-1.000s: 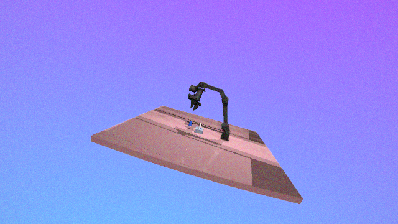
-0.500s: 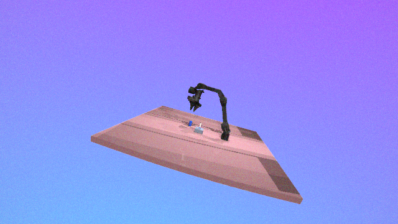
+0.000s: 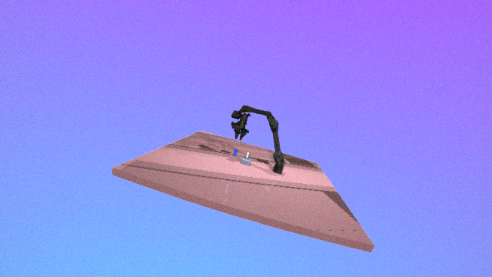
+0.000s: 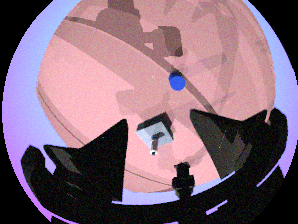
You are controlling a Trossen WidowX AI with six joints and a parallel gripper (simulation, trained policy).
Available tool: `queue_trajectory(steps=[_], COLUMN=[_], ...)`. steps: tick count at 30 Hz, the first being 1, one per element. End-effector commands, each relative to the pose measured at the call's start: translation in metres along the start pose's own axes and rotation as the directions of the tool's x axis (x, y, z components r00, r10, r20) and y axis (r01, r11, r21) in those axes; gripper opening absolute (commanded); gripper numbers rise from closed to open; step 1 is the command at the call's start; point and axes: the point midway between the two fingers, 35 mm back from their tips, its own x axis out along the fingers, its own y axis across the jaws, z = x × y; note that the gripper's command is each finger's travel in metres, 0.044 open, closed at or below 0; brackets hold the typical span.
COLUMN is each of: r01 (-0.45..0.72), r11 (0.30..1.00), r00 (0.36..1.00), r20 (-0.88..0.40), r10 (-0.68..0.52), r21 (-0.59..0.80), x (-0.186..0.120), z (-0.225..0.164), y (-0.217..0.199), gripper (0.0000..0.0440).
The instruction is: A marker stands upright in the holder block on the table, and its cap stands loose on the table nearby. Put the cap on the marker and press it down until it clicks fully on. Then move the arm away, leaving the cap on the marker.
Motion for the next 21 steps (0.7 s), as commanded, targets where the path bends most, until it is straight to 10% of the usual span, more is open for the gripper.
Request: queue_trajectory(steps=[1,21], r01=[0.029,0.148], r11=[1.000,0.989], r00=[1.000,0.987], r20=[-0.001,-0.057], r10=[-0.029,-0.149], r21=[0.003,-0.018], x=[0.004,0.049], z=[0.005,0.023], y=[-0.010,-0.039], gripper=[0.0317,0.0297])
